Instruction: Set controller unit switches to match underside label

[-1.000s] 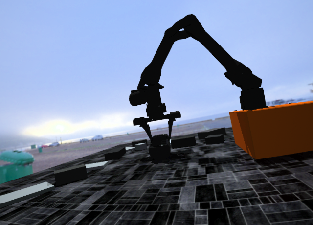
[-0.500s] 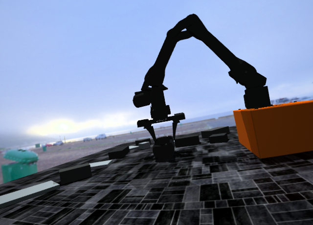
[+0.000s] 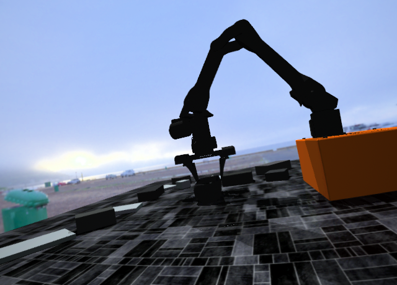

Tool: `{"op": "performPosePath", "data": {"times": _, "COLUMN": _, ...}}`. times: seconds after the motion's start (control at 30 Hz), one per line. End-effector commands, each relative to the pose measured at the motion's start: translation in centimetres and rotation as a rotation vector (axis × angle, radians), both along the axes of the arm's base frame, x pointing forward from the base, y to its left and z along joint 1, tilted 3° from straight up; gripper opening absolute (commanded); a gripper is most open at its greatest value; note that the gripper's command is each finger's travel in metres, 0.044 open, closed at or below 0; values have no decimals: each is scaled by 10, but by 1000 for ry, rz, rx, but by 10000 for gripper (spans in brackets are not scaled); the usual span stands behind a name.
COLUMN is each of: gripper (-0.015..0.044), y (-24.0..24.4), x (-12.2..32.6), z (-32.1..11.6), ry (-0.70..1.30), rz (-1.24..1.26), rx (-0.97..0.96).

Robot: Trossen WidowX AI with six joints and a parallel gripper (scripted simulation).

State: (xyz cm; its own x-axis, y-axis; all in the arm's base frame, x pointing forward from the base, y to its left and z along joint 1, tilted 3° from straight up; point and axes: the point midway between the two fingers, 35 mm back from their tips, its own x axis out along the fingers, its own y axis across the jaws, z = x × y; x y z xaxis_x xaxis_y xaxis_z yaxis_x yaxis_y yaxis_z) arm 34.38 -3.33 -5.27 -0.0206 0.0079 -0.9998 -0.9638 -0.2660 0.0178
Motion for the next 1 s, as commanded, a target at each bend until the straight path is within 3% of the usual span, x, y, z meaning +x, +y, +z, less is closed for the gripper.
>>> {"op": "performPosePath", "data": {"times": 0.0, "gripper": 338, "y": 0, "x": 0, "z": 0, "ry": 1, "rz": 2, "rx": 1}}
{"op": "performPosePath", "data": {"times": 0.1, "gripper": 338, "y": 0, "x": 0, "z": 1, "ry": -1, "rz": 0, "rx": 0}}
{"op": "performPosePath", "data": {"times": 0.23, "gripper": 440, "y": 0, "x": 0, "z": 0, "ry": 0, "rz": 0, "rx": 0}}
{"op": "performPosePath", "data": {"times": 0.53, "gripper": 440, "y": 3, "x": 0, "z": 2, "ry": 0, "rz": 0, "rx": 0}}
{"op": "performPosePath", "data": {"times": 0.7, "gripper": 440, "y": 56, "x": -14, "z": 39, "ry": 1, "rz": 0, "rx": 6}}
{"op": "performPosePath", "data": {"times": 0.97, "gripper": 440, "y": 59, "x": -15, "z": 41, "ry": 1, "rz": 0, "rx": 6}}
